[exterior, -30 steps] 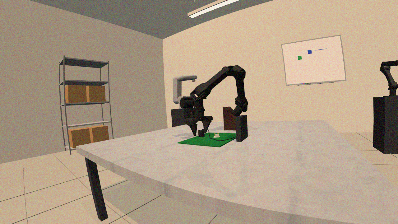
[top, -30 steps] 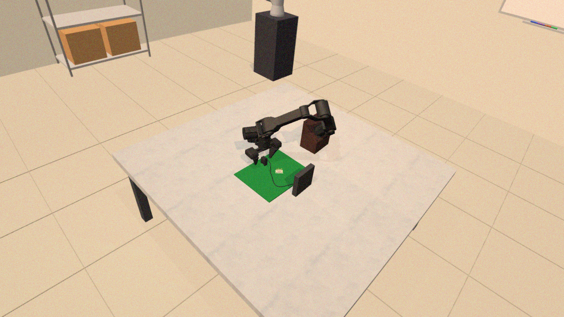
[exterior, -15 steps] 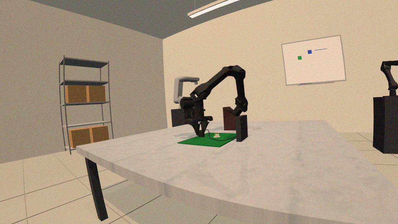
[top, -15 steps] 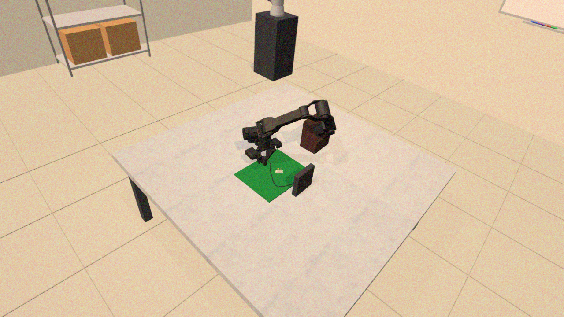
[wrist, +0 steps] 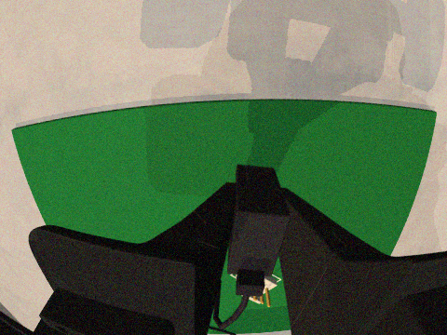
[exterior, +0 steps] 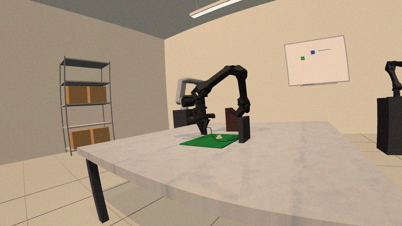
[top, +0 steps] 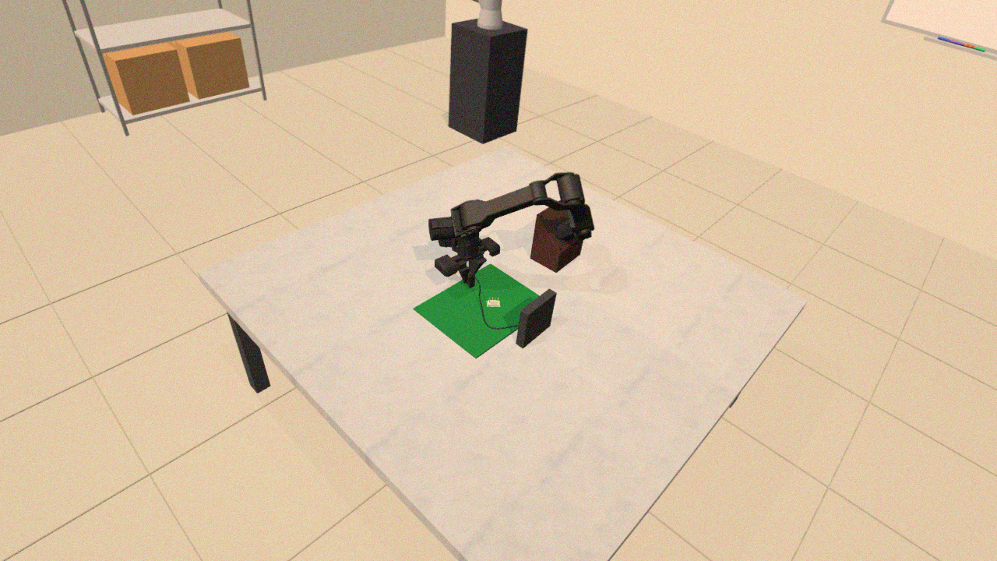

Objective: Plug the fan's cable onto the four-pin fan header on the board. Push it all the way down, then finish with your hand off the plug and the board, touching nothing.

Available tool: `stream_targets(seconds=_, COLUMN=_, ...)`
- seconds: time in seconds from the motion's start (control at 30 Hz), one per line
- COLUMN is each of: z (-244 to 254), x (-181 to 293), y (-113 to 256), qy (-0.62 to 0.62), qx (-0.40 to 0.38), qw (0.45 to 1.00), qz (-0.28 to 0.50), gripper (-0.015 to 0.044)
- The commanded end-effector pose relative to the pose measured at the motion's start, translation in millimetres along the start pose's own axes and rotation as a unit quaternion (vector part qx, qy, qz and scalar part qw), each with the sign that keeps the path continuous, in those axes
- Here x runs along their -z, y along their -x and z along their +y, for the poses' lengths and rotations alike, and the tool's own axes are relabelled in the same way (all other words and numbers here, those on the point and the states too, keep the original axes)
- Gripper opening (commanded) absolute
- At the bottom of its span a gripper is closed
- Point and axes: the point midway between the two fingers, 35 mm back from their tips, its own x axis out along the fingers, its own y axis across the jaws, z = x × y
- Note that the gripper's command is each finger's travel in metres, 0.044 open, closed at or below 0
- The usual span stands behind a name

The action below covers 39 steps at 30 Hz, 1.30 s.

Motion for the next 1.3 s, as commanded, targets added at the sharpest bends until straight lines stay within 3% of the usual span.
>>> stream_targets(seconds=0.0, z=5, x=0, y=31, qy=0.006, qx=-0.015, qw=1.000, qz=-0.006, gripper=0.0000)
stream_targets(seconds=0.2, z=4, x=2, y=30, qy=0.017, qx=-0.015, qw=1.000, qz=-0.006, gripper=0.0000)
stream_targets(seconds=0.5, z=-2, x=35, y=30, qy=0.168, qx=-0.014, qw=0.986, qz=-0.009, gripper=0.0000)
stream_targets(seconds=1.07, z=-22, x=94, y=26, qy=0.443, qx=-0.011, qw=0.897, qz=-0.009, gripper=0.0000)
stream_targets(seconds=1.27, z=-23, x=97, y=25, qy=0.453, qx=-0.011, qw=0.891, qz=-0.009, gripper=0.0000)
